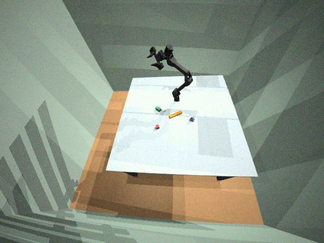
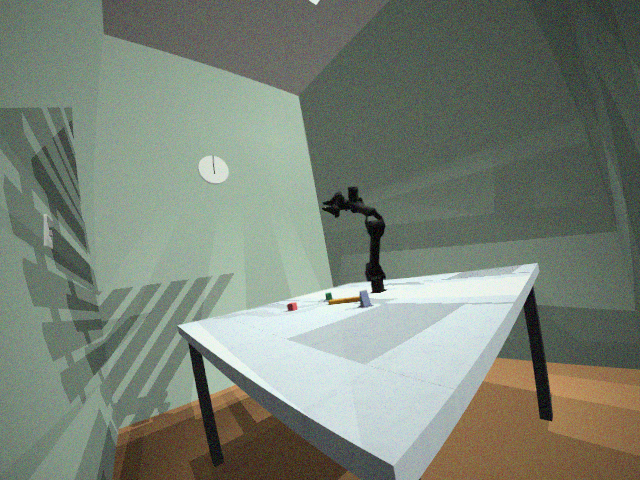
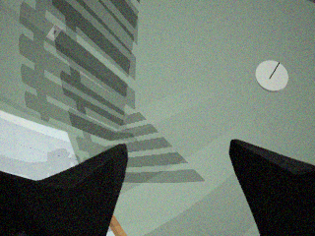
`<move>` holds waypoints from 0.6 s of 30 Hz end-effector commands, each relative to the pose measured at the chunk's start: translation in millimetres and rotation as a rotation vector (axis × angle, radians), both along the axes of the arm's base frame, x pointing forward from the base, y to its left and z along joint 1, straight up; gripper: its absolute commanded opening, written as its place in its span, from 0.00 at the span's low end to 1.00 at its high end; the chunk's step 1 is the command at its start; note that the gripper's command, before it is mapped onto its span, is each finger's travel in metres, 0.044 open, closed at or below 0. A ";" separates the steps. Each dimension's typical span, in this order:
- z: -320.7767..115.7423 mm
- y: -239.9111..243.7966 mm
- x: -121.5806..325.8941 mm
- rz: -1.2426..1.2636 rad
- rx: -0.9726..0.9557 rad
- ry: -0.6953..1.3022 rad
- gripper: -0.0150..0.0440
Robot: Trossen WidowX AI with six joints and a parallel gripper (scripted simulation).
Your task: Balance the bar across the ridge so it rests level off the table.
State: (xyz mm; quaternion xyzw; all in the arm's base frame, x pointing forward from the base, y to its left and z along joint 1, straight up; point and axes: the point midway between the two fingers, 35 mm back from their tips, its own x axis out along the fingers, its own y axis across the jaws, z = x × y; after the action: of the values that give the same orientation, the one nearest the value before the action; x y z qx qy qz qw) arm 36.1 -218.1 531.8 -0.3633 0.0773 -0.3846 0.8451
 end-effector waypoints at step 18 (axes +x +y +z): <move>-35.9 -46.1 34.6 0.138 0.358 -0.295 0.79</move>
State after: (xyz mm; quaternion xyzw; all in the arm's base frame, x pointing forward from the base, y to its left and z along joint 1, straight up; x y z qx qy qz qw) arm 64.4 -255.1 505.4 -0.1956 0.0037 -0.3593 0.9125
